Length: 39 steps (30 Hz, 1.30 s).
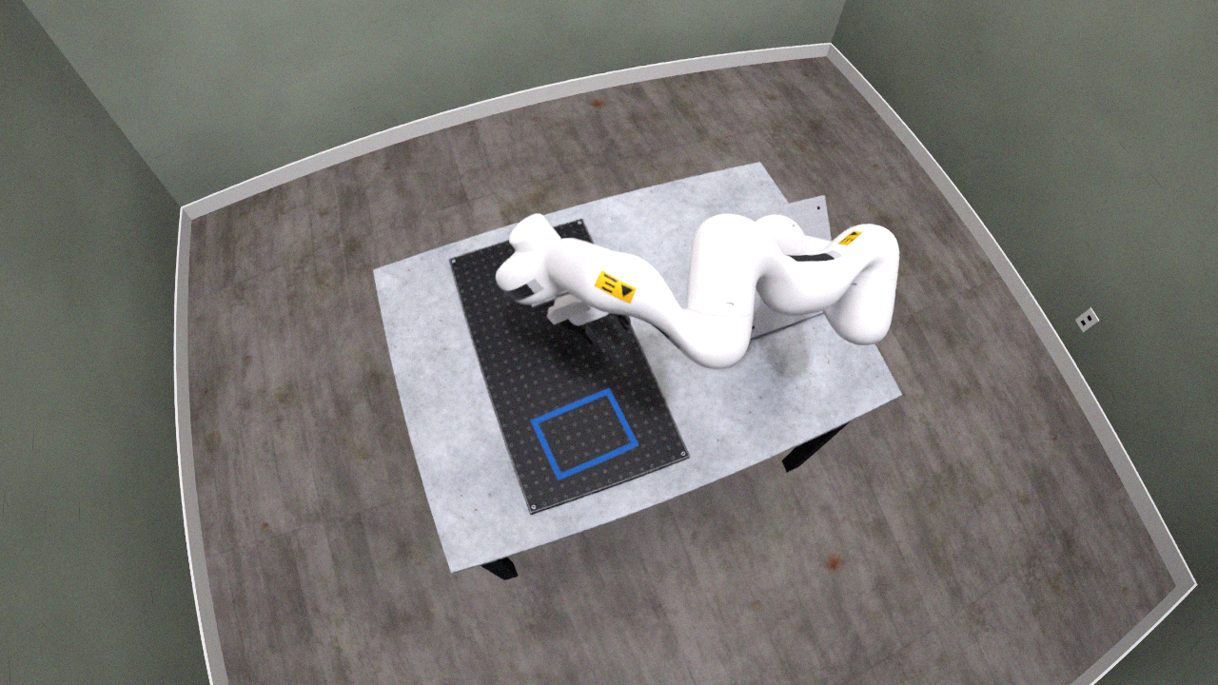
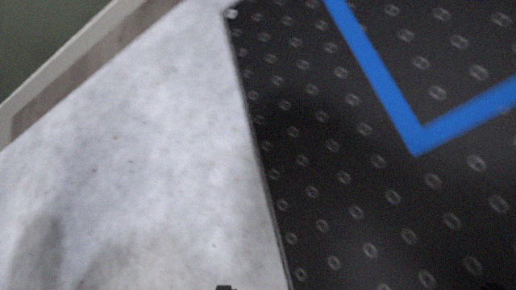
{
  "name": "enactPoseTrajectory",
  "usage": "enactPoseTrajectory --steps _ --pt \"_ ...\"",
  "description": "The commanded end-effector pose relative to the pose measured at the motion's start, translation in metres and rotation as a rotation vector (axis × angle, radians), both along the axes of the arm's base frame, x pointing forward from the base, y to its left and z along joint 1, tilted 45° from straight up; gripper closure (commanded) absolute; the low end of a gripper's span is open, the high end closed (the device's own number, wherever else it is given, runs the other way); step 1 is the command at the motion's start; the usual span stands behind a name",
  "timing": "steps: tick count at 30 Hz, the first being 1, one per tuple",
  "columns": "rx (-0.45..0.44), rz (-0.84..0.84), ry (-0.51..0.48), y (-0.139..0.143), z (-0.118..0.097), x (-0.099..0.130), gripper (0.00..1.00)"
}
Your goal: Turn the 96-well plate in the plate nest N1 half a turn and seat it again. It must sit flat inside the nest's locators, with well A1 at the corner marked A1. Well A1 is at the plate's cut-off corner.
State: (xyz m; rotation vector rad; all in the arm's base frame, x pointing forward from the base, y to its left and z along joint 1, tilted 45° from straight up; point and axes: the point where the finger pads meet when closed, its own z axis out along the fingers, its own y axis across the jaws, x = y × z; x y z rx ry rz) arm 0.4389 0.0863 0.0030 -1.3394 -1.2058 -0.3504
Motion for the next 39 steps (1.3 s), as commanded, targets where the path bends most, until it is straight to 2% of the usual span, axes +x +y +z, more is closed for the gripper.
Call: enactPoseTrajectory --steps 1,3,6,9,12,15,18,21,24,27,30,39 --pt "-0.076 -0.049 0.042 -0.009 -0.013 0.007 0.0" --pt "-0.124 -0.084 0.072 -0.015 -0.021 0.011 0.0" --pt "-0.13 -0.089 0.076 -0.017 -0.024 0.012 0.0" --pt "-0.199 -0.145 0.122 -0.026 -0.035 0.017 0.0" --pt "-0.206 -0.15 0.127 -0.028 -0.039 0.019 0.0" --pt "-0.272 -0.209 0.174 -0.038 -0.05 0.024 0.0" --pt "-0.279 -0.216 0.18 -0.041 -0.053 0.025 0.0" --pt "-0.342 -0.277 0.228 -0.05 -0.063 0.03 0.0" --pt "-0.349 -0.284 0.234 -0.054 -0.067 0.031 0.0" --pt "-0.409 -0.347 0.284 -0.064 -0.077 0.036 0.0" --pt "-0.417 -0.356 0.291 -0.068 -0.081 0.037 0.0" --pt "-0.517 -0.475 0.383 -0.09 -0.101 0.045 0.0"
